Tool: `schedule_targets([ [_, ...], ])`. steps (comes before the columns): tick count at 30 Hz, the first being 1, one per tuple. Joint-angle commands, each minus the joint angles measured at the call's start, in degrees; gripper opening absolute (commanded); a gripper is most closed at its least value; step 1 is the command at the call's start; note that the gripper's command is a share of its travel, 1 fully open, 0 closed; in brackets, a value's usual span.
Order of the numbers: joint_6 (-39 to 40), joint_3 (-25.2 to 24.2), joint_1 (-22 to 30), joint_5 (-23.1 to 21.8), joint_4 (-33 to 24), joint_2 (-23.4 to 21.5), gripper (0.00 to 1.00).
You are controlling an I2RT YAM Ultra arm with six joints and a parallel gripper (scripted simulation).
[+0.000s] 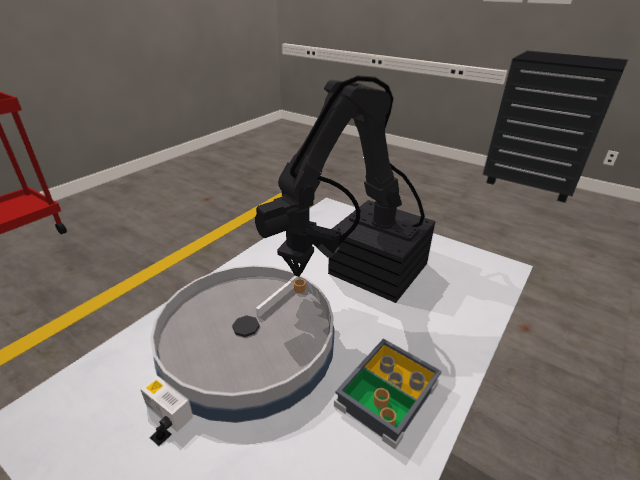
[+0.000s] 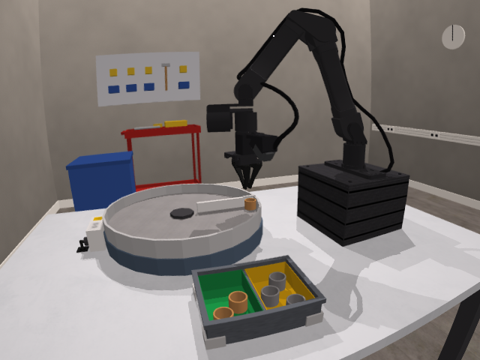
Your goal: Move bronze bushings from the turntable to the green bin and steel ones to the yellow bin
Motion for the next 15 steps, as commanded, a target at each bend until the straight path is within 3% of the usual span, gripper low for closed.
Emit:
schedule_targets([
  [1, -0.41, 1.77, 0.09, -0.92, -1.01, 0.19, 0.12],
  [15, -0.41, 2.44, -0.26, -0.96, -1.21, 0.13, 0.12],
])
